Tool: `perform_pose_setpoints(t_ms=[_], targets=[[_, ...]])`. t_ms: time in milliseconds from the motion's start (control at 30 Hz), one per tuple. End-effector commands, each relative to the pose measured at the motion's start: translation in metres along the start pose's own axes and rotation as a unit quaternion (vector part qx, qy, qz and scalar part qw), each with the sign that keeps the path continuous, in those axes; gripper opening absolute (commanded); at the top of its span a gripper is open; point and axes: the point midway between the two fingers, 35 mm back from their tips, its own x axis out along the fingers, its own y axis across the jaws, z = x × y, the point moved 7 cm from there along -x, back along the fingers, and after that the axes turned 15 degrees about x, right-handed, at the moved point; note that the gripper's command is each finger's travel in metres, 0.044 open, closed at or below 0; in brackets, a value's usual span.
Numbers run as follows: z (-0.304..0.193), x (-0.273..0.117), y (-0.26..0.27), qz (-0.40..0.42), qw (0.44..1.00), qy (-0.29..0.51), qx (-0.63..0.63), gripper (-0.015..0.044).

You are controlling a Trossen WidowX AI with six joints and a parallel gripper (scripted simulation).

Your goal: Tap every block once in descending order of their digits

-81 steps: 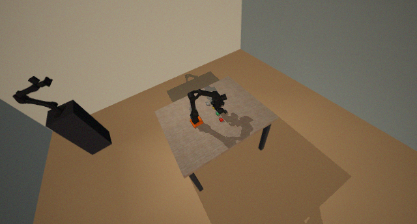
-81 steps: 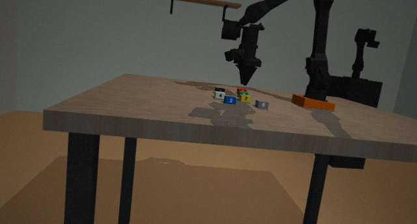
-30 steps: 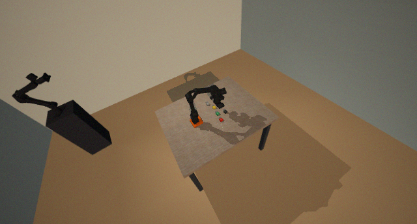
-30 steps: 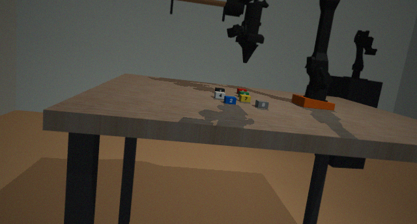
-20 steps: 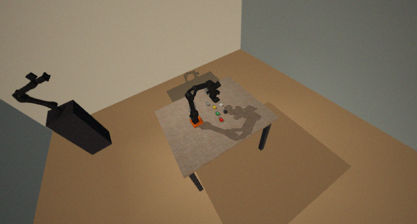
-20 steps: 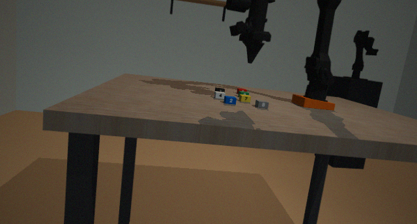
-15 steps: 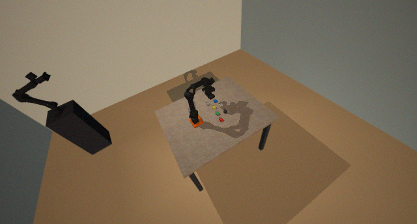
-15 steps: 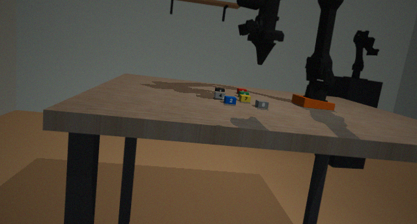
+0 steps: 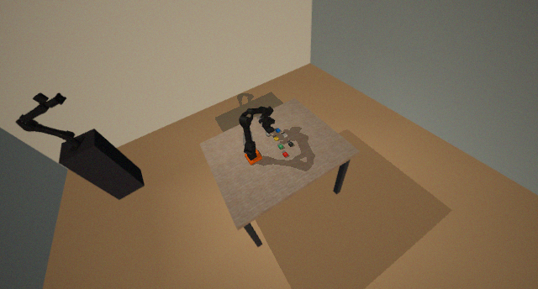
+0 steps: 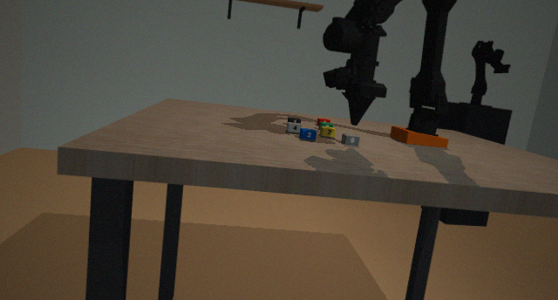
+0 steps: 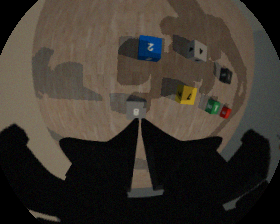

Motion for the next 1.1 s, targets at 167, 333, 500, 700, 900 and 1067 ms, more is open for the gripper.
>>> perform_pose_setpoints(t_ms=[167, 333, 500, 700, 900, 1067], targets=[[0.001, 0.009, 0.002, 0.008, 1.0, -0.005, 0.002, 0.002], [0.001, 0.017, 0.002, 0.008, 1.0, -0.005, 0.002, 0.002], [0.001, 0.025, 0.002, 0.008, 1.0, -0.005, 0.002, 0.002], [0.001, 0.031, 0.002, 0.008, 1.0, -0.005, 0.002, 0.002], [0.002, 0.014, 0.002, 0.009, 1.0, -0.008, 0.001, 0.002], [0.001, -0.001, 0.002, 0.008, 1.0, -0.005, 0.002, 0.002]])
